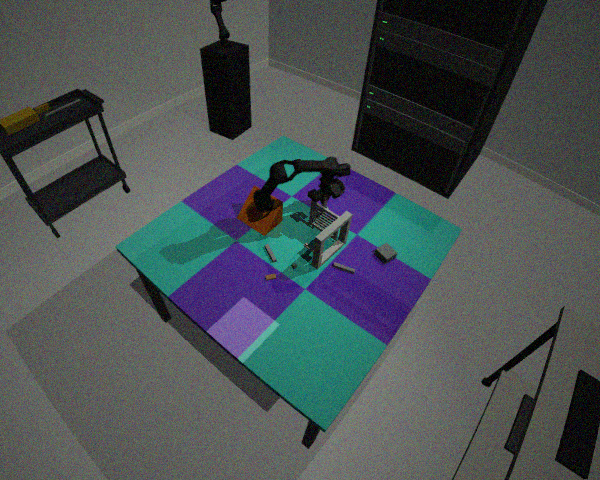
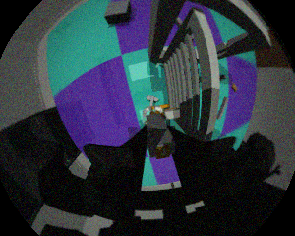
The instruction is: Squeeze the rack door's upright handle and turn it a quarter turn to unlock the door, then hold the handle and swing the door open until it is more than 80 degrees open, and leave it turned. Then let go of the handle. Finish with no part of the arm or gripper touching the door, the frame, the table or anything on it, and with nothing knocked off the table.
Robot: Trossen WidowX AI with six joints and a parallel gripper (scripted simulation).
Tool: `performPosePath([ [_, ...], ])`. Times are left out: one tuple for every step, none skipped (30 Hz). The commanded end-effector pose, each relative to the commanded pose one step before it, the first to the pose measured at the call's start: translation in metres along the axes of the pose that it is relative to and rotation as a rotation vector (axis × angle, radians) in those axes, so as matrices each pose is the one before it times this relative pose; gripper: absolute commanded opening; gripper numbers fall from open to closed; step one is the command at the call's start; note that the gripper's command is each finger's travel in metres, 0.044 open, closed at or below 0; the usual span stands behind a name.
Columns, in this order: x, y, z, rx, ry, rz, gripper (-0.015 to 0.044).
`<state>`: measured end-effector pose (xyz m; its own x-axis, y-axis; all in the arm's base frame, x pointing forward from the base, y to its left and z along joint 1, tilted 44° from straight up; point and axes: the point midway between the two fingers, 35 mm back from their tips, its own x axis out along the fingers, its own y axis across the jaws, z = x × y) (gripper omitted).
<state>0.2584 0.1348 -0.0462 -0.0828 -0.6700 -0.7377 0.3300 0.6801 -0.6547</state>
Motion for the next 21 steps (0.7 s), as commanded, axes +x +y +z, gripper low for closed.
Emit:
performPosePath([
  [0.00014, 0.0028, 0.00085, 0.0271, 0.0049, -0.0001, 0.002],
  [0.0, 0.0, 0.0, 0.0, 0.0, 0.0, 0.002],
  [0.0, 0.0, 0.0, 0.0, 0.0, 0.0, 0.002],
  [0.0, 0.0, 0.0, 0.0, 0.0, 0.0, 0.002],
  [0.0, 0.0, 0.0, 0.0, 0.0, 0.0, 0.002],
  [0.0, 0.0, 0.0, 0.0, 0.0, 0.0, 0.002],
  [0.0, 0.0, 0.0, 0.0, 0.0, 0.0, 0.002],
  [0.0, 0.0, 0.0, 0.0, 0.0, 0.0, 0.002],
  [0.0, 0.0, 0.0, 0.0, 0.0, 0.0, 0.002],
  [0.0, 0.0, 0.0, 0.0, 0.0, 0.0, 0.002],
  [0.0, 0.0, 0.0, 0.0, 0.0, 0.0, 0.002],
  [0.0, 0.0, 0.0, 0.0, 0.0, 0.0, 0.0046],
  [0.0, 0.0, 0.0, 0.0, 0.0, 0.0, 0.0072],
  [0.0, 0.0, 0.0, 0.0, 0.0, 0.0, 0.0099],
  [0.0, 0.0, 0.0, 0.0, 0.0, 0.0, 0.0125],
  [0.0, 0.0, 0.0, 0.0, 0.0, 0.0, 0.0151],
  [0.0, 0.0, 0.0, 0.0, 0.0, 0.0, 0.0177],
  [0.0, 0.0, 0.0, 0.0, 0.0, 0.0, 0.0204],
  [0.0, 0.0, 0.0, 0.0, 0.0, 0.0, 0.023],
  [0.0, 0.0, 0.0, 0.0, 0.0, 0.0, 0.0256],
  [0.0, 0.0, 0.0, 0.0, 0.0, 0.0, 0.0282],
])
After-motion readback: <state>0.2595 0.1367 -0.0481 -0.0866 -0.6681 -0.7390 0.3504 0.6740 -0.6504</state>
